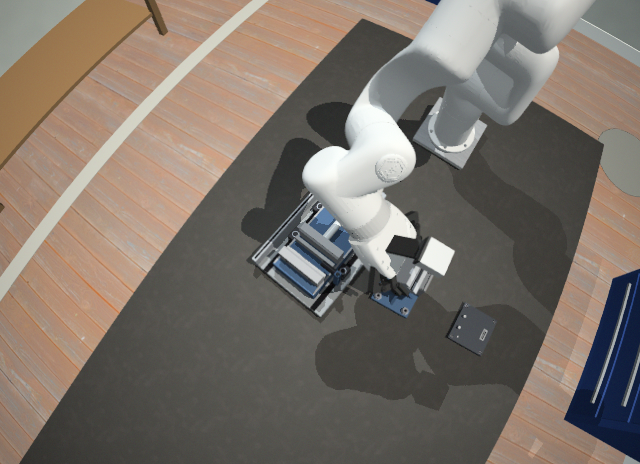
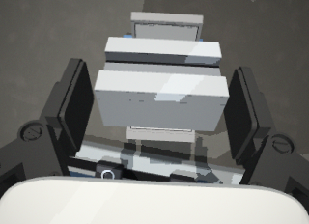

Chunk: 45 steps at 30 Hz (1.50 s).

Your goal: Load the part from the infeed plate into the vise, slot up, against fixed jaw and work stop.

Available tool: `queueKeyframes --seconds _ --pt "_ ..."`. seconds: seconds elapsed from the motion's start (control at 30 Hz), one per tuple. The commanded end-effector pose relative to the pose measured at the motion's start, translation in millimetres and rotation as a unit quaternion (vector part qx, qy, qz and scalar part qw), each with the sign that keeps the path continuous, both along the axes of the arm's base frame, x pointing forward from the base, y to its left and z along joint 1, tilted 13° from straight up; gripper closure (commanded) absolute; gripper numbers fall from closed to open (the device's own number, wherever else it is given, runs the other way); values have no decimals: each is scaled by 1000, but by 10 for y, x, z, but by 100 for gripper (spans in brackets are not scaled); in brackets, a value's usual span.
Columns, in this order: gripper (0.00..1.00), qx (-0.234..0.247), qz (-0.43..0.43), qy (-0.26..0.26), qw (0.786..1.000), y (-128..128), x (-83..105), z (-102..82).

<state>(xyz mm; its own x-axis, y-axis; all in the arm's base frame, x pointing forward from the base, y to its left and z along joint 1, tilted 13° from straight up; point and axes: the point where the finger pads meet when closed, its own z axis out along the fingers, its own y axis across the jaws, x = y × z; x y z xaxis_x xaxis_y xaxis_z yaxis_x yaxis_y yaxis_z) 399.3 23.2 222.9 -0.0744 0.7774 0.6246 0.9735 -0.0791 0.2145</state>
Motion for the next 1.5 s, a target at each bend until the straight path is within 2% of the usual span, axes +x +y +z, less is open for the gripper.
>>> queueKeyframes --seconds 0.0,1.47 --pt "11 -12 -3 -1 1000 0 8 15" --pt "11 -162 -36 12 986 30 6 31"
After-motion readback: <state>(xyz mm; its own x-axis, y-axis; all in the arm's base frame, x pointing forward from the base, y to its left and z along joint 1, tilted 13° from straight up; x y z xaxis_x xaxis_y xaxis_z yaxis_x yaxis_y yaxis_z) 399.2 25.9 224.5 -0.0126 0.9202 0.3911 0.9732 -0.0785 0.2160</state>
